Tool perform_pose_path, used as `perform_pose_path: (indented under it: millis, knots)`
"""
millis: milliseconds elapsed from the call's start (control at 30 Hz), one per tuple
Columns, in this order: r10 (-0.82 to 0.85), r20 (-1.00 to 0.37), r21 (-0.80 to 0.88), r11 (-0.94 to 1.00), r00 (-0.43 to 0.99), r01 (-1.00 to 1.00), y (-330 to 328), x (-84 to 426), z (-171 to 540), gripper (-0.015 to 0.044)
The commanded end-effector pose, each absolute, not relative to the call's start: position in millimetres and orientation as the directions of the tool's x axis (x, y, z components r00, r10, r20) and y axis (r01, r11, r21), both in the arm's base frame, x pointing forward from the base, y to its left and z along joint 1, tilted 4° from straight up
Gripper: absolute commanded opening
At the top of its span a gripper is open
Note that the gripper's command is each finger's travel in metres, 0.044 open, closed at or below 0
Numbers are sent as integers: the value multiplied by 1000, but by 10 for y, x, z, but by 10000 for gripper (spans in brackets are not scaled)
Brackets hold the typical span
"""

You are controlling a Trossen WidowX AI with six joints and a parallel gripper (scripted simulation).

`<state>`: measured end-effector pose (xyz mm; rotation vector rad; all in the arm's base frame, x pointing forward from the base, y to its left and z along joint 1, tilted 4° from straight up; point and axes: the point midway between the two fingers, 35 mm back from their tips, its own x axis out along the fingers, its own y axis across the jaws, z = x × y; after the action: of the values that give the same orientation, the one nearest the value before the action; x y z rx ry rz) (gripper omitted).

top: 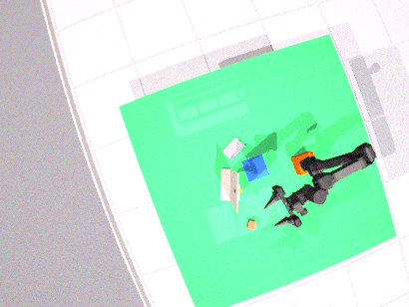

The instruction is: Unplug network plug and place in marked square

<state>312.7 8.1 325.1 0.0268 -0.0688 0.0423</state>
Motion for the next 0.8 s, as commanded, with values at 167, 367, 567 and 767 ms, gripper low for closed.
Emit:
perform_pose_path:
  millis: [167, 367, 567, 767]
  knots:
    - [12, 59, 182, 983, 998, -23, 48, 3101, 3088, 242]
    - [-26, 46, 383, 924, 999, 7, 4, 3056, 2871, 156]
    - [-65, 33, 566, 823, 997, 35, -41, 3001, 2655, 156]
    - [-103, 19, 724, 687, 995, 57, -87, 2935, 2439, 156]
